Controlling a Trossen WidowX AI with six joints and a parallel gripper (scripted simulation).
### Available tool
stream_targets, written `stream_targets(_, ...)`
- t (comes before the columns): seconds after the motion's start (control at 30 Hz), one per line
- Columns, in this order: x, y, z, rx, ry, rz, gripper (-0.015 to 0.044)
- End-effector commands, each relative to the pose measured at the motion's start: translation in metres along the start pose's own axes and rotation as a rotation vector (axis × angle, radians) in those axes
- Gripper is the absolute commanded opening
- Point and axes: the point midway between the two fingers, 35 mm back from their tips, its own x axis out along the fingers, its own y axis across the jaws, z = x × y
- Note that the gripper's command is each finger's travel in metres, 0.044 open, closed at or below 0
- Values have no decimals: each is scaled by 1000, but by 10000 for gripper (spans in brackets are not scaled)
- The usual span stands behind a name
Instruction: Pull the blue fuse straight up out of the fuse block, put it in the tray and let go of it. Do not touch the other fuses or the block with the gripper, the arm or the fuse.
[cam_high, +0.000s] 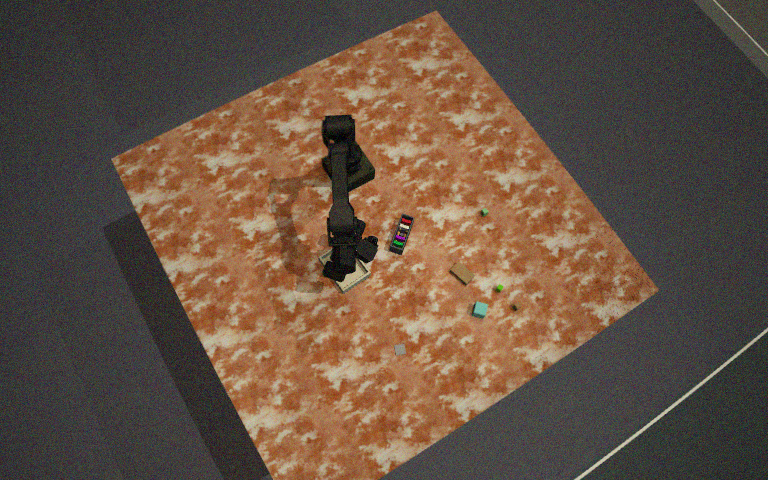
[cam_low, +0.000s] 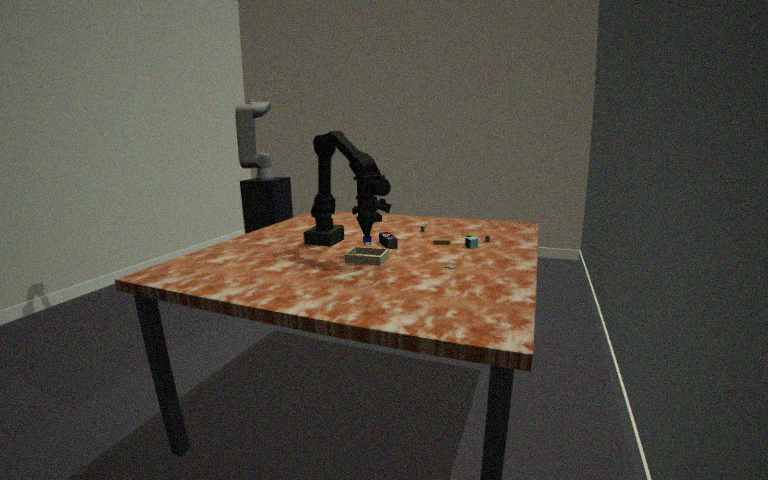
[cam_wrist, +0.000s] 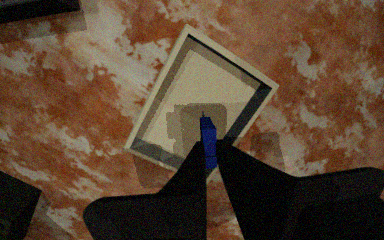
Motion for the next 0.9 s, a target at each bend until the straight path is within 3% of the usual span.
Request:
stream_targets(0.0,9,1,0,-5,2,7,0)
stream_targets(0.5,28,2,-1,-5,2,7,0)
stream_targets(0.87,24,1,-1,0,2,3,289)
